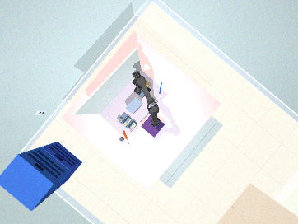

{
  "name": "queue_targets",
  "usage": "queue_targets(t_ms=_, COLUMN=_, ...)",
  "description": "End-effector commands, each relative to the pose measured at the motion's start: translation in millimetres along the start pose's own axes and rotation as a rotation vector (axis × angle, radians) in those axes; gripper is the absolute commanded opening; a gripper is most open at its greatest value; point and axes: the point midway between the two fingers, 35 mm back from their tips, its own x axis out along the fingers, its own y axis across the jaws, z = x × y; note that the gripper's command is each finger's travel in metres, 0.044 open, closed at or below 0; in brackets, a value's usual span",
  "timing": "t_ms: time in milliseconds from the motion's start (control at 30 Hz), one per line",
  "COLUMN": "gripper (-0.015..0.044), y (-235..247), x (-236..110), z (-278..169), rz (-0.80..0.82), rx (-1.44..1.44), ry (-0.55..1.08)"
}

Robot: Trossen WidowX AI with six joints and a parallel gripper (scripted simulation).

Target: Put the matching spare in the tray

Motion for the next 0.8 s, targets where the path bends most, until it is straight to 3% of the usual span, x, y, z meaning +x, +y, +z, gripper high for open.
queue_targets(t_ms=0, gripper=0.0, y=0.3, x=4.4, z=-0.2, rz=0.003, rx=-0.003, ry=0.001)
queue_targets(t_ms=767, gripper=0.0, y=-1.5, x=24.8, z=-1.3, rz=0.003, rx=-0.003, ry=0.001)
